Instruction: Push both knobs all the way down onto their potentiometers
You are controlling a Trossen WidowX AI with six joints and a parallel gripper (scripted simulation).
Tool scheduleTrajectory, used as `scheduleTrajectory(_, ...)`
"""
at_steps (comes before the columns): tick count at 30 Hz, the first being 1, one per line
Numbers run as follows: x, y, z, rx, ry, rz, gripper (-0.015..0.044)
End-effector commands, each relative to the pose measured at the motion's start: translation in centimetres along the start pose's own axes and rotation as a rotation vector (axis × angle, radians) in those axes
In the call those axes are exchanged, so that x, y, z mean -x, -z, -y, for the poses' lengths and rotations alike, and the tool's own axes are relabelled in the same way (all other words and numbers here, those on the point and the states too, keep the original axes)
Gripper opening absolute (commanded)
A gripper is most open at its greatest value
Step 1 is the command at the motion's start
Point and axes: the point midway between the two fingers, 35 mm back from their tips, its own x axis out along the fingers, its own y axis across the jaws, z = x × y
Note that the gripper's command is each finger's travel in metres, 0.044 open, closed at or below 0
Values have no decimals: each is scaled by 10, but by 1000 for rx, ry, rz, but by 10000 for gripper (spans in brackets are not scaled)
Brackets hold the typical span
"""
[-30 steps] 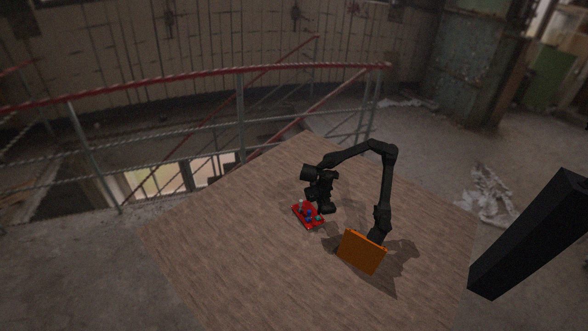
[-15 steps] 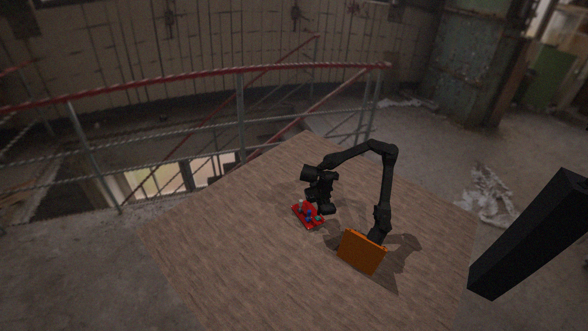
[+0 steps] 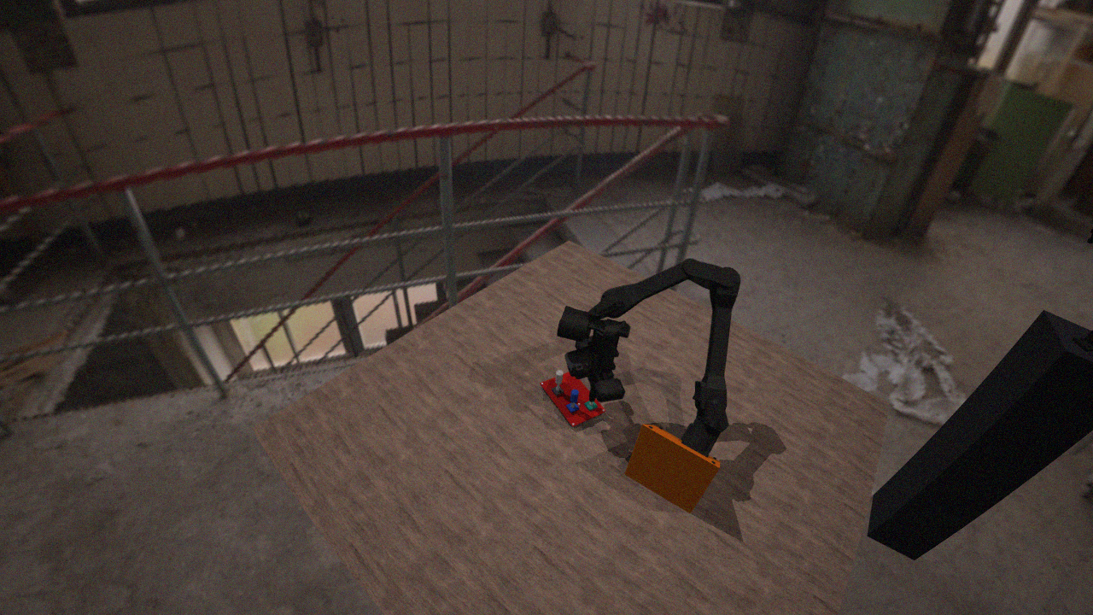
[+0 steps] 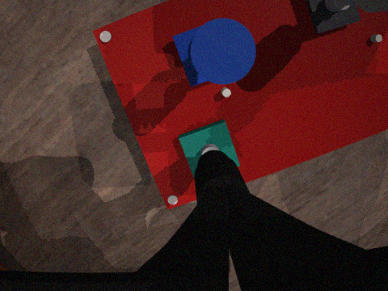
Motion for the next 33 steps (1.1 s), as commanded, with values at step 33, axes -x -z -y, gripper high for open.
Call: scheduleTrajectory(33, -19, 1, 2, -15, -5, -19, 0)
